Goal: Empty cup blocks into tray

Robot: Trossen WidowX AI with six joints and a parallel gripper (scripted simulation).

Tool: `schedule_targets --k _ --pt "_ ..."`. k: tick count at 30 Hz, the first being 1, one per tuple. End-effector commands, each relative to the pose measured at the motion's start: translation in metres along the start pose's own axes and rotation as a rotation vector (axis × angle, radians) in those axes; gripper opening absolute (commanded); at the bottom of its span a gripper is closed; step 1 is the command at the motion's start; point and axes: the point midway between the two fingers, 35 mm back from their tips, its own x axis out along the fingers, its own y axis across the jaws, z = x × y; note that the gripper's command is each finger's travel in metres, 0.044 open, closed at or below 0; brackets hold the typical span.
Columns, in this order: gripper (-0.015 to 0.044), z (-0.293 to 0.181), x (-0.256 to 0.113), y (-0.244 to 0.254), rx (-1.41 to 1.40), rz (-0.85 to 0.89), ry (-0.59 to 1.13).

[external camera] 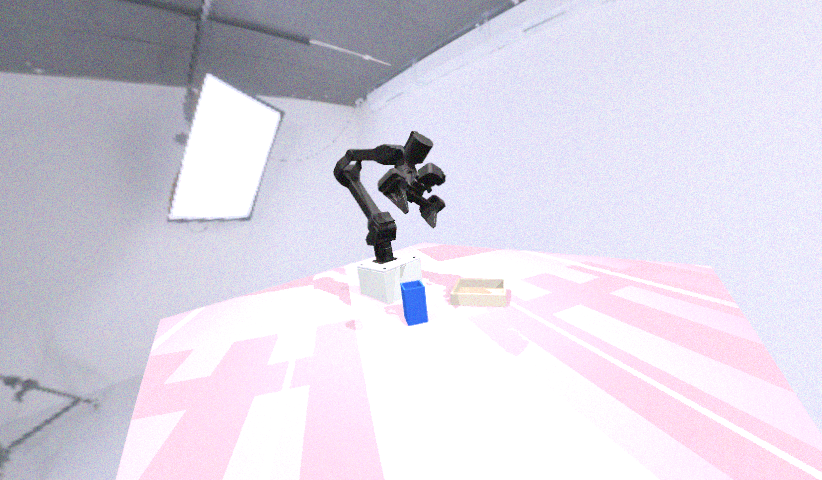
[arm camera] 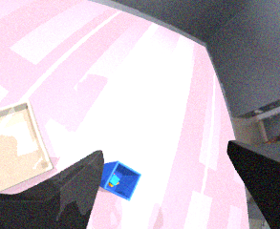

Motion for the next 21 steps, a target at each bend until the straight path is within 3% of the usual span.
schedule_targets --k 1,12,21 --pt "0.044 -0.026 0.009 0.008 0.193 0.011 0.005" --pt "0.044 -0.083 0.03 0.031 0.674 0.027 0.004" --pt "0.044 -0.087 0.032 0.033 0.703 0.028 0.004"
